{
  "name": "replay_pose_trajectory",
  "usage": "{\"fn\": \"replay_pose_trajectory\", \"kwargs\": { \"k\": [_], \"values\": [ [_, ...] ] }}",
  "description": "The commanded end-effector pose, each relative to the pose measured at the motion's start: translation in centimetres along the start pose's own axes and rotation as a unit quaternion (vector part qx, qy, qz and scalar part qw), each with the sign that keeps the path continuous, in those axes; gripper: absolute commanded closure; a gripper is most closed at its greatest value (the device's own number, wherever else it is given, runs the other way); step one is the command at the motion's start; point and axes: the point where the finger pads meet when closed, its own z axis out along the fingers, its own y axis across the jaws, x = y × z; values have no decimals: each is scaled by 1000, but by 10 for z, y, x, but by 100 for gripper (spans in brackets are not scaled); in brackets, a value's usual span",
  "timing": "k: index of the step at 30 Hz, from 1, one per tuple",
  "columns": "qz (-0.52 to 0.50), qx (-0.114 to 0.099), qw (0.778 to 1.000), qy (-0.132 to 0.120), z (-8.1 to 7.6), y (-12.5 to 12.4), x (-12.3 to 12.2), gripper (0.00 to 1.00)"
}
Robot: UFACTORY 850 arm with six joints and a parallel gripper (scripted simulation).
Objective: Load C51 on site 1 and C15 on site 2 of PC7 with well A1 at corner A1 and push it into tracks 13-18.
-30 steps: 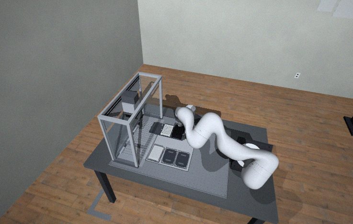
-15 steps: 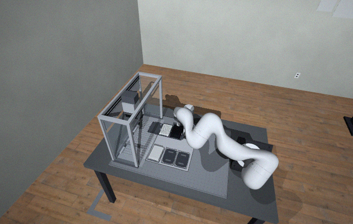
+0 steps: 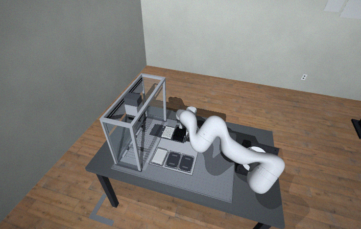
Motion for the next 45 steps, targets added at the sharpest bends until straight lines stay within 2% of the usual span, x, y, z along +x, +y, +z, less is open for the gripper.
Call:
{"fn": "replay_pose_trajectory", "kwargs": {
  "k": [1, 45],
  "values": [
    [0, 0, 1000, 1, -1, 0, 7, 18],
    [0, 0, 1000, 1, -1, 0, 45, 18]
  ]
}}
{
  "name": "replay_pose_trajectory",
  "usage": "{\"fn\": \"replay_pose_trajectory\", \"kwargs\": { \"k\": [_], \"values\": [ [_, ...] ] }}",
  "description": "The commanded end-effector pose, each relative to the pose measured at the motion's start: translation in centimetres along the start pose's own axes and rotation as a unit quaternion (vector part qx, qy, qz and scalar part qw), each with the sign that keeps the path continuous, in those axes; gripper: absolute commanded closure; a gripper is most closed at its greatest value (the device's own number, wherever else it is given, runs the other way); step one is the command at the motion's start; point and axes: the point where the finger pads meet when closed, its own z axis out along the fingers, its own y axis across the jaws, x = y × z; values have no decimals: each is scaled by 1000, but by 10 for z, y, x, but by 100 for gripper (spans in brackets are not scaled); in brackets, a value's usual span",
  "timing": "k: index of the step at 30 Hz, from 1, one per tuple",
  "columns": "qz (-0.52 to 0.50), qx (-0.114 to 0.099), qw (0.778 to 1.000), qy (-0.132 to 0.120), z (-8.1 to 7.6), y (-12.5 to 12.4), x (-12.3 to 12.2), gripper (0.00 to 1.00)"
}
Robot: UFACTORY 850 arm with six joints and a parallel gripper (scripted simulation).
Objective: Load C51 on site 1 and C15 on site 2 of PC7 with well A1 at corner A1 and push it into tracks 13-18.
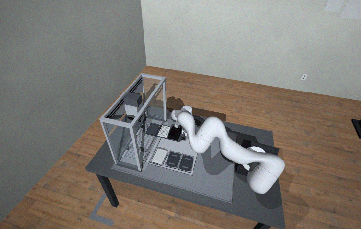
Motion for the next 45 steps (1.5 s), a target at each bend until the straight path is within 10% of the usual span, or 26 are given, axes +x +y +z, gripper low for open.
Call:
{"fn": "replay_pose_trajectory", "kwargs": {
  "k": [1, 45],
  "values": [
    [0, 0, 1000, 1, -1, 0, 7, 18],
    [0, 0, 1000, 1, -1, 0, 44, 18]
  ]
}}
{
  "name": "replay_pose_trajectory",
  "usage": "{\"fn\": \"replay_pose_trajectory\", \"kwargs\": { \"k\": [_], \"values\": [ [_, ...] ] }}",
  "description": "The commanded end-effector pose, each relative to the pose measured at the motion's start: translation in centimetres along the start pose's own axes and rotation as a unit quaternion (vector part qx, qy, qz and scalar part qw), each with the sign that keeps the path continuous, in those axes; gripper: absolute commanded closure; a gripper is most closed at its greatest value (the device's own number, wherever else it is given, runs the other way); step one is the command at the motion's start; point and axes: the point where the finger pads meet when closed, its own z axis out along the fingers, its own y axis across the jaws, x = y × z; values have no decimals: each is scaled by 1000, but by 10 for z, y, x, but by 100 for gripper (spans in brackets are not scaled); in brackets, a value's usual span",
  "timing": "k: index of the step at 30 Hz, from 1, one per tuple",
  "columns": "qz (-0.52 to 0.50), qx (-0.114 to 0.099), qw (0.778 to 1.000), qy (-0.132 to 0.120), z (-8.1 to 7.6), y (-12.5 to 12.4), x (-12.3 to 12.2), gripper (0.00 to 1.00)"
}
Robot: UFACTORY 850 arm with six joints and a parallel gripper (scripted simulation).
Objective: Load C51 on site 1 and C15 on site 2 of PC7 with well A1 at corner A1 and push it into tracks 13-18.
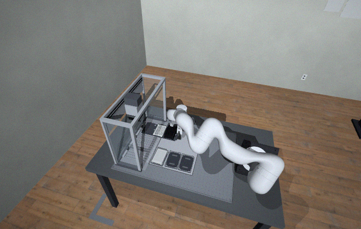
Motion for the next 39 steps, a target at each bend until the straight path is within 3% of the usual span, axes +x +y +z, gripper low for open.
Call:
{"fn": "replay_pose_trajectory", "kwargs": {
  "k": [1, 39],
  "values": [
    [0, 0, 1000, 1, -1, 0, 4, 18],
    [0, 0, 1000, 1, -1, 0, 15, 18]
  ]
}}
